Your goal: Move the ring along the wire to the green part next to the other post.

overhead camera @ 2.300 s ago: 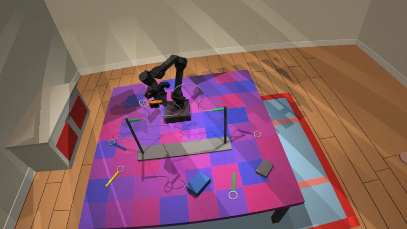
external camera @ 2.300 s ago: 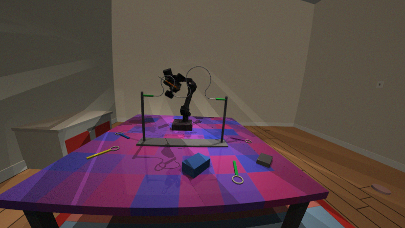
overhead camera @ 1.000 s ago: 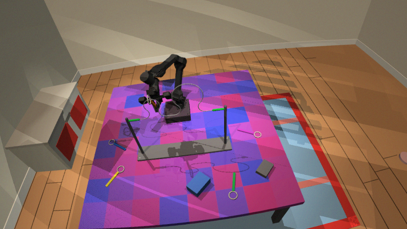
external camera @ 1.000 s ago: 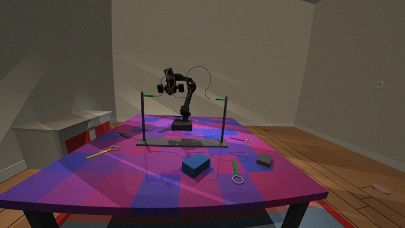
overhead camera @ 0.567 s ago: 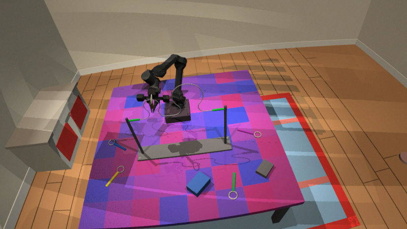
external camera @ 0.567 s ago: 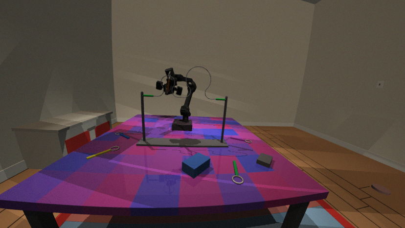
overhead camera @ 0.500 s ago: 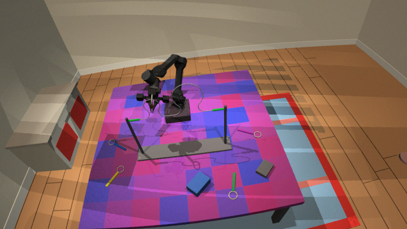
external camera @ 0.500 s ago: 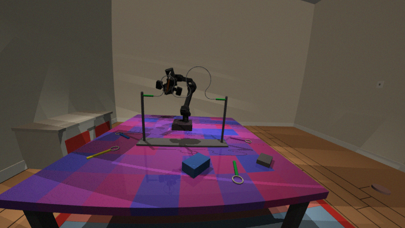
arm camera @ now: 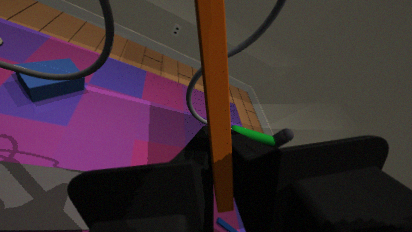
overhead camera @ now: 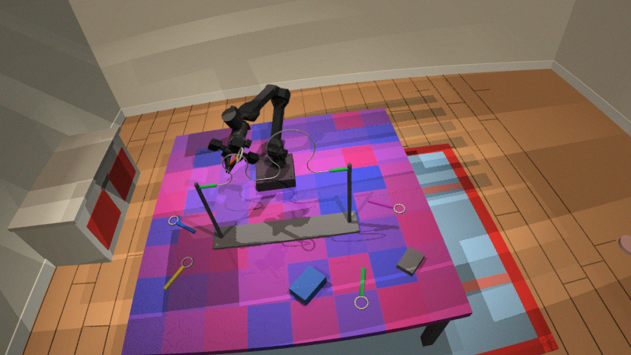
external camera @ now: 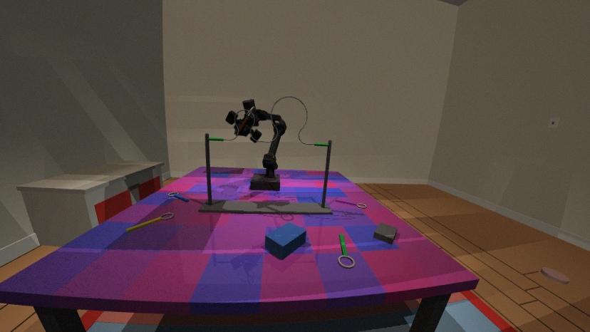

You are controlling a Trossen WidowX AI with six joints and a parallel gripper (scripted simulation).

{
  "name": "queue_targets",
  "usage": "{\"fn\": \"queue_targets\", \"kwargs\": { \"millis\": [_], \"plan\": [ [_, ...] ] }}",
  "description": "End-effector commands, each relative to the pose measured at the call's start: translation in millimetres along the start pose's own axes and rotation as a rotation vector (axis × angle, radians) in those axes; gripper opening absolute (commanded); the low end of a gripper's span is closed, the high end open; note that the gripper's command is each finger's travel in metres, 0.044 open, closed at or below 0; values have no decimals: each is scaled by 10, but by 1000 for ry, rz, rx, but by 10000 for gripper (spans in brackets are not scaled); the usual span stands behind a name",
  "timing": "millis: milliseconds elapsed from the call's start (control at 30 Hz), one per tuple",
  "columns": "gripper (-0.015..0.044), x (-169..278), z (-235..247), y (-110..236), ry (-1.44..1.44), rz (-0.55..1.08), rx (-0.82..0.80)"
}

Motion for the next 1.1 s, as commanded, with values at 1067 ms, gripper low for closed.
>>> {"fn": "queue_targets", "kwargs": {
  "millis": [1067],
  "plan": [
    [-150,-117,-276,58,724,-44,411]
  ]
}}
Point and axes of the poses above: the point midway between the two fingers, 35 mm back from their tips, its own y axis back along the fingers, its own z axis across the jaws, x = y × z, the point moved 5 cm from there along y, back along the fingers, and after that the axes turned 5 degrees about -y, right-handed, at the moved point
